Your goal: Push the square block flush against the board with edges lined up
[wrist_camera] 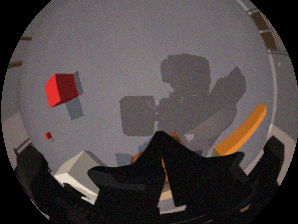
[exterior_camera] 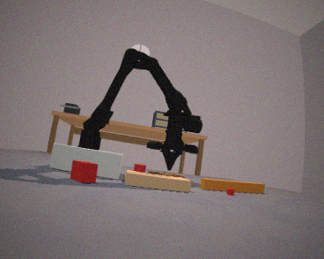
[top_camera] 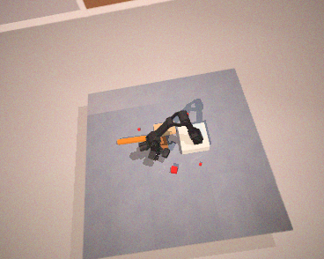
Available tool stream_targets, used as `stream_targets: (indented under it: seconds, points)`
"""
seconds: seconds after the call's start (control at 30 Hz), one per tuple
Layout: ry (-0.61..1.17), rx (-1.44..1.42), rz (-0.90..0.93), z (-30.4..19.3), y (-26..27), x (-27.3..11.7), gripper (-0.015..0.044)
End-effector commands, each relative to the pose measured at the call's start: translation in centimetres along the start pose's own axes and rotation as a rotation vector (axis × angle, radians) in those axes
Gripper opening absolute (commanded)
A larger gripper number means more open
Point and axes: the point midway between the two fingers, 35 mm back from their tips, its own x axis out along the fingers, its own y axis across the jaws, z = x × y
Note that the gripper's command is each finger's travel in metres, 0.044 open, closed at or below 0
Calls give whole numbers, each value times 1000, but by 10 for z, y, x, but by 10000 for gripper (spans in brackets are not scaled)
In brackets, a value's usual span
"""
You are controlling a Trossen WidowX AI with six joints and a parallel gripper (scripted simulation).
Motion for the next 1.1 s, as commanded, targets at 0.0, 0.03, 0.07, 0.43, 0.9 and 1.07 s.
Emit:
stream_targets:
  seconds: [0.0,0.03,0.07,0.43,0.9,1.07]
  points:
    - [7,-118,3,-2,0,7,0]
    - [7,-153,3,-2,0,9,0]
    - [7,-188,3,-2,-1,11,0]
    - [6,-569,5,-5,-3,28,0]
    - [7,-655,5,-8,-5,32,0]
    - [7,-655,5,-11,-8,32,0]
